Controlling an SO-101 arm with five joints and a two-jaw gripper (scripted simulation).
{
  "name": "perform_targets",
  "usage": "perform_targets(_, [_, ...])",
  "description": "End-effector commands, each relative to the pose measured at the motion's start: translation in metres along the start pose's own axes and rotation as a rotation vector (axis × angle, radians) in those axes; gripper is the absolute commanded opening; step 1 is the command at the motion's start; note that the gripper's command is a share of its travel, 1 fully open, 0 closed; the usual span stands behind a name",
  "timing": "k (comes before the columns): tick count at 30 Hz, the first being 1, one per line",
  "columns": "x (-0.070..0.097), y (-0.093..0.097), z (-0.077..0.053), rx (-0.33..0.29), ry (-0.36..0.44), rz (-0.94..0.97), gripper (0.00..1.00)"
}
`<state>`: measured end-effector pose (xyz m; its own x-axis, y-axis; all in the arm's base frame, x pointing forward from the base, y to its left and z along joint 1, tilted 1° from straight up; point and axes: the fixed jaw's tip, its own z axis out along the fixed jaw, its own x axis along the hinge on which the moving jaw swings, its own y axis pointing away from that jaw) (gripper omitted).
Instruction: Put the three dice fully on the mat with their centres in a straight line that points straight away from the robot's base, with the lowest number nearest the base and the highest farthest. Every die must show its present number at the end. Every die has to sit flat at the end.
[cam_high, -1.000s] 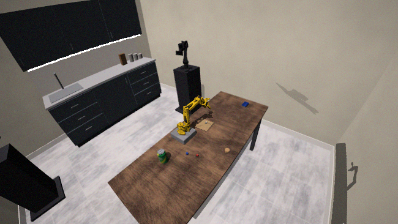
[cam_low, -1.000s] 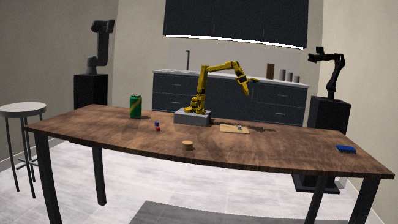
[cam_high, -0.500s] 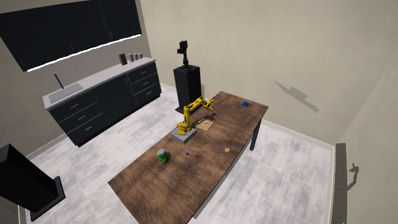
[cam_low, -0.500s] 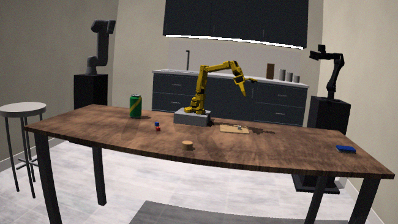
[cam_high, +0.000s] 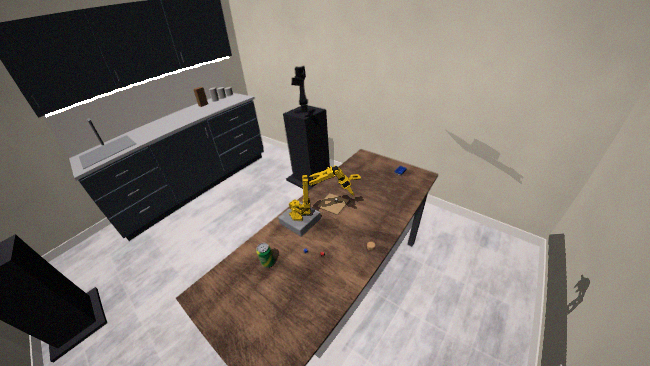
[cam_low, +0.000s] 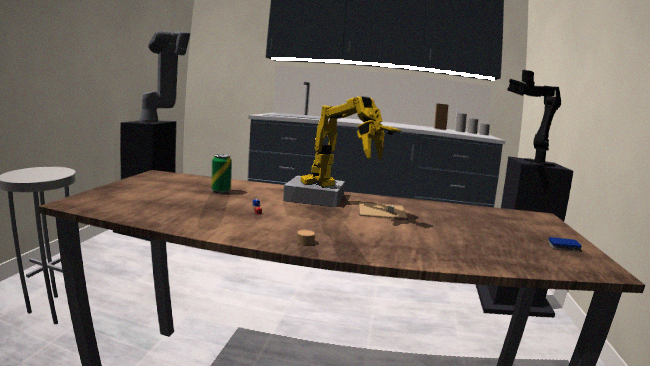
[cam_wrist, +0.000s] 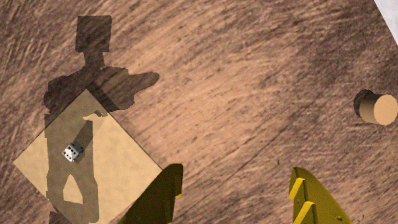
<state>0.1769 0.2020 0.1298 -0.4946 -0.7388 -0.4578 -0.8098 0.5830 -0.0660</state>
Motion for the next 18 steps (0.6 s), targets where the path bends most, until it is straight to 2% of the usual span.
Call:
perform_targets(1, [0.003,-0.042,0.004,0.069,0.010,0.198,0.25])
perform_targets(6, [0.020,-0.093,-0.001,0.159,0.014,0.443,0.25])
perform_targets(12, [0.052,-0.149,-0.012,0.272,0.008,0.742,0.25])
perform_targets(14, [0.052,-0.149,-0.012,0.272,0.008,0.742,0.25])
perform_targets(15, [0.066,-0.170,-0.015,0.314,0.011,0.857,0.25])
perform_targets(18, [0.083,-0.187,-0.022,0.357,0.003,0.969,0.25])
